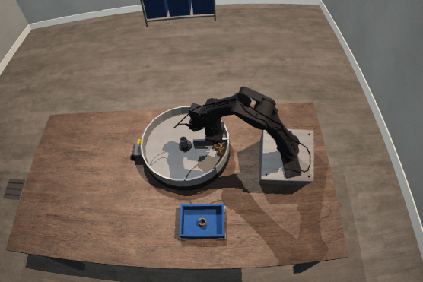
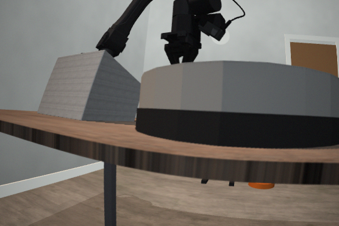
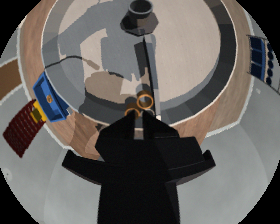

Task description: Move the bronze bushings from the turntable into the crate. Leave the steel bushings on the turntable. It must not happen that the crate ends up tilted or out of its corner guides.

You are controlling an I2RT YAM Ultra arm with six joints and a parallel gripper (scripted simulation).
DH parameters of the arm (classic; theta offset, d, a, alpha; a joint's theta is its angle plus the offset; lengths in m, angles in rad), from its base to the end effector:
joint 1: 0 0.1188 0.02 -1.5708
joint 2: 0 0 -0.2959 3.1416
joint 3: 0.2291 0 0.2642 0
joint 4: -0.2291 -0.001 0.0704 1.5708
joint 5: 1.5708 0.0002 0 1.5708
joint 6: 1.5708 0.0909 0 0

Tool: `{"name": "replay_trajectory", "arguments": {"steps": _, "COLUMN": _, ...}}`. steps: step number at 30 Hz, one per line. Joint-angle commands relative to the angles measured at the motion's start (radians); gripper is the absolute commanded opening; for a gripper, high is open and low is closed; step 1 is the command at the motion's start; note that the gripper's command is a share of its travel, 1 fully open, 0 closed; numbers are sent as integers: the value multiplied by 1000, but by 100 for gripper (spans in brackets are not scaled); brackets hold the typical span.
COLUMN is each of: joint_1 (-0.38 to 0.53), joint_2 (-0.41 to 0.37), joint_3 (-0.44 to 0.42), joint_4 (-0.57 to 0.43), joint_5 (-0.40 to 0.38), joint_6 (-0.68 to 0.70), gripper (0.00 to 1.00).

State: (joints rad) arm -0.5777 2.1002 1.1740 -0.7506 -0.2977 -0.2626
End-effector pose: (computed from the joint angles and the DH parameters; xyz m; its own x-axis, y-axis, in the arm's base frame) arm 0.3126 -0.1708 0.0482 -0.9467 0.3209 0.0265 0.3131 0.8980 0.3091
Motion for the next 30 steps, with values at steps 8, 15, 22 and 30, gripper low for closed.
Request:
{"name": "replay_trajectory", "arguments": {"steps": 8, "joint_1": -15, "joint_2": -29, "joint_3": -31, "joint_4": 24, "joint_5": -5, "joint_6": 3, "gripper": 13}}
{"name": "replay_trajectory", "arguments": {"steps": 15, "joint_1": -16, "joint_2": -31, "joint_3": 4, "joint_4": 17, "joint_5": -5, "joint_6": 3, "gripper": 13}}
{"name": "replay_trajectory", "arguments": {"steps": 22, "joint_1": -16, "joint_2": -31, "joint_3": 4, "joint_4": 17, "joint_5": -5, "joint_6": 3, "gripper": 13}}
{"name": "replay_trajectory", "arguments": {"steps": 30, "joint_1": -16, "joint_2": -31, "joint_3": 4, "joint_4": 17, "joint_5": -5, "joint_6": 3, "gripper": 13}}
